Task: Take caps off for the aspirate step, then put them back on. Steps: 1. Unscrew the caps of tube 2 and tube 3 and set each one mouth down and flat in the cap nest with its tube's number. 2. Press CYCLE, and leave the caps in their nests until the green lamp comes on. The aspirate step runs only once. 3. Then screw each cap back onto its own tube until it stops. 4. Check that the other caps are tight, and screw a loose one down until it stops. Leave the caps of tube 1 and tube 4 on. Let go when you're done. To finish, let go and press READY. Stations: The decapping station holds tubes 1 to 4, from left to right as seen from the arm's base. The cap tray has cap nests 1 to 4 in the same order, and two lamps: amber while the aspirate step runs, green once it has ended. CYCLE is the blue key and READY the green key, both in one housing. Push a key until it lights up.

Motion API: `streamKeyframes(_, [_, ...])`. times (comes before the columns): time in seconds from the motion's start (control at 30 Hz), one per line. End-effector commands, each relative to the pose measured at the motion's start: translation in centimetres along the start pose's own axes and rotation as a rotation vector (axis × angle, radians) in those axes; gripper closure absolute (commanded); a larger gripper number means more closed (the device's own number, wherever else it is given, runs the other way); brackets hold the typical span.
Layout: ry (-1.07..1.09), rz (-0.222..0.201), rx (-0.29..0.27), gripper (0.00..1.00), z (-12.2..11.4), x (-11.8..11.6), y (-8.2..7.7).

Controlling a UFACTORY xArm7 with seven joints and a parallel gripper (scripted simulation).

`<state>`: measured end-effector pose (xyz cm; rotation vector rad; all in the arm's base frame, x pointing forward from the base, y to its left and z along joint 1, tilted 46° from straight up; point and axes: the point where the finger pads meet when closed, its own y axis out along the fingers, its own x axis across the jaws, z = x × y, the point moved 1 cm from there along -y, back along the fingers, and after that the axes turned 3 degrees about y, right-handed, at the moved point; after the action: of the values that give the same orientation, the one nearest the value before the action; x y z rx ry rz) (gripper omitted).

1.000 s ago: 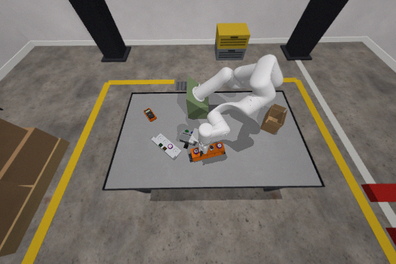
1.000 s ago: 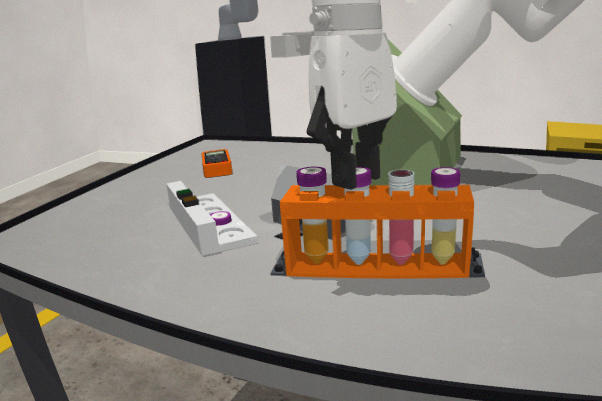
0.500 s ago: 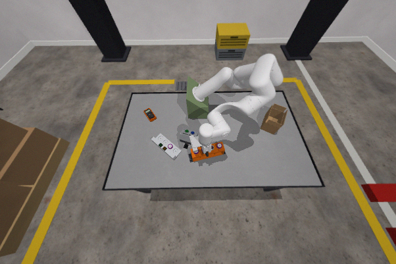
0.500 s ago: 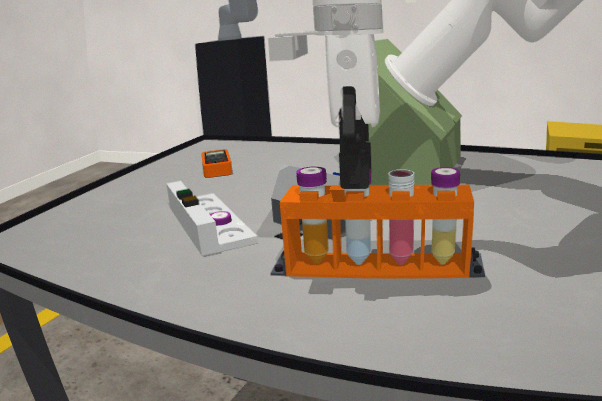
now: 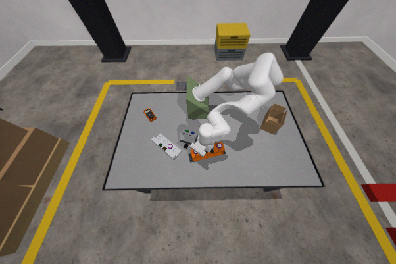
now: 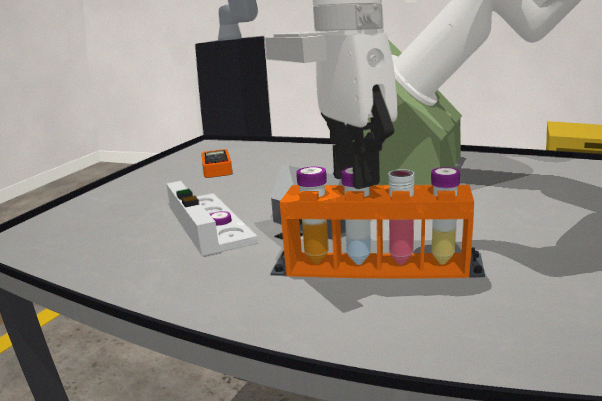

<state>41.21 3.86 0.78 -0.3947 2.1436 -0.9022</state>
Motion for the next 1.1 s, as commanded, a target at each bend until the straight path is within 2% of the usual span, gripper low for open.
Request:
streamKeyframes(0.0, [-0.108, 0.024, 0.009, 1.0, 0.18, 0.04, -0.22])
streamKeyframes(0.13, [-0.108, 0.024, 0.009, 1.0, 0.18, 0.04, -0.22])
streamKeyframes(0.17, [-0.108, 0.024, 0.009, 0.54, 0.18, 0.04, -0.22])
streamKeyframes(0.57, [-0.107, 0.024, 0.009, 0.54, 0.18, 0.05, -0.21])
streamKeyframes(0.7, [0.194, 0.025, 0.005, 0.54, 0.18, 0.04, -0.21])
streamKeyframes(0.9, [0.455, 0.027, 0.002, 0.54, 0.18, 0.04, -0.21])
streamKeyframes(0.97, [0.455, 0.027, 0.002, 0.54, 0.18, 0.04, -0.21])
streamKeyframes(1.07, [0.666, 0.028, 0.0, 0.54, 0.17, 0.04, -0.21])
